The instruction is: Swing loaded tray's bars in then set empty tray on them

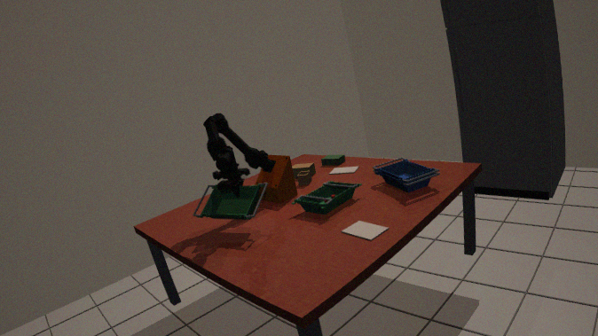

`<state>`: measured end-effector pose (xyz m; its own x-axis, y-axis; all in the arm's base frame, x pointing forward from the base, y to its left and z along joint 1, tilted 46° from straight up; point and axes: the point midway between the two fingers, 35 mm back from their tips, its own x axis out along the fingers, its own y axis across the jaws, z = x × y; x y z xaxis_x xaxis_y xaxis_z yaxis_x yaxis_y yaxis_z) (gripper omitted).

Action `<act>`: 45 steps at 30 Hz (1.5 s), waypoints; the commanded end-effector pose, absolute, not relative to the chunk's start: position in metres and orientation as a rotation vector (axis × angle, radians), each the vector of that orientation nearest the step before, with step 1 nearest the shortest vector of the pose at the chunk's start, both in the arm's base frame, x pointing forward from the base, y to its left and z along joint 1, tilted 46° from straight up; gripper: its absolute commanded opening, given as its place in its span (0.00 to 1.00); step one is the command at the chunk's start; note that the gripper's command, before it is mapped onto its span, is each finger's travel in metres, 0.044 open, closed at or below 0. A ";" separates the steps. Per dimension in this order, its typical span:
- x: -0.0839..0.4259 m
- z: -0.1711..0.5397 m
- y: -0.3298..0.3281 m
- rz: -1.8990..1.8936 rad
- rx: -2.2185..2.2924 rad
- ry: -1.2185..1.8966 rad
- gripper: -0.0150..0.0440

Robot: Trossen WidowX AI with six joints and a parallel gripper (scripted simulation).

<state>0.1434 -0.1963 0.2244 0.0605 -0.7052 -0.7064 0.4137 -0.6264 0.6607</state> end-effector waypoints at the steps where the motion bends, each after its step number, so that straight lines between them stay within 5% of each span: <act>1: 0.142 0.244 -0.182 -1.675 1.510 -0.329 0.25; 45: 0.158 0.261 -0.151 -1.664 1.454 -0.229 0.25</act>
<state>0.1474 -0.1528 0.2609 0.0703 -0.7060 -0.7047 0.4638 -0.6023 0.6497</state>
